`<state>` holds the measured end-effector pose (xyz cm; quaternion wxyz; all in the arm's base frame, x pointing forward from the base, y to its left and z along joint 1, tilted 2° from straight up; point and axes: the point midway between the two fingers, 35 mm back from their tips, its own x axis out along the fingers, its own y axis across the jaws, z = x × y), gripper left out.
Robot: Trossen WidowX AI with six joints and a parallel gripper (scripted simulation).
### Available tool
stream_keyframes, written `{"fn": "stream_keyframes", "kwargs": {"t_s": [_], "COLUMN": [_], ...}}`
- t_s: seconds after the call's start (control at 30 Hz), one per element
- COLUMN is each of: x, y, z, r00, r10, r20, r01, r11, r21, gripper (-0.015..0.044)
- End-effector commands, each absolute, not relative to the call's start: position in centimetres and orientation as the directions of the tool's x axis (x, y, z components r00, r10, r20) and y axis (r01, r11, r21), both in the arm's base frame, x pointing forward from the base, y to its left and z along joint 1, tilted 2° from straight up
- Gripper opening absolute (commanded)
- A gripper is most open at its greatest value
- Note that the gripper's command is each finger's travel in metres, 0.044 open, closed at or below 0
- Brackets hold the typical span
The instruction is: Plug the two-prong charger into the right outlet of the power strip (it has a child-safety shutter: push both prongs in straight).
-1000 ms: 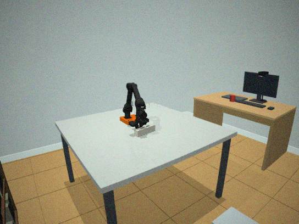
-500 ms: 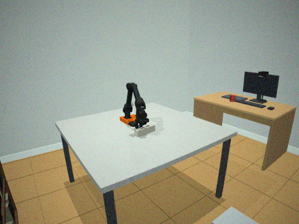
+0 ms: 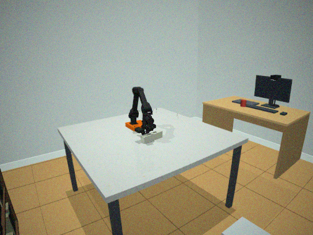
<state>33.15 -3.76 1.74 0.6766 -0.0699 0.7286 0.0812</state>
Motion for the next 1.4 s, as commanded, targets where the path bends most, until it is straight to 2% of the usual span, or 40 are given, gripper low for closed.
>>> {"fn": "stream_keyframes", "kwargs": {"t_s": [0.0,0.17,0.73,1.37], "x": [33.17,33.17,33.15,32.64], "y": [-3.76,-3.76,-3.77,-3.88], "z": [1.73,1.73,1.73,1.72], "r00": [-0.074,-0.074,-0.074,-0.063], "r10": [0.008,0.008,0.008,0.010], "r20": [-0.997,-0.997,-0.997,-0.998], "r01": [-0.212,-0.212,-0.212,-0.212], "r11": [0.977,0.977,0.977,0.977], "r21": [0.023,0.023,0.023,0.023], "gripper": [0.0000,0.0000,0.0440,0.0440]}}
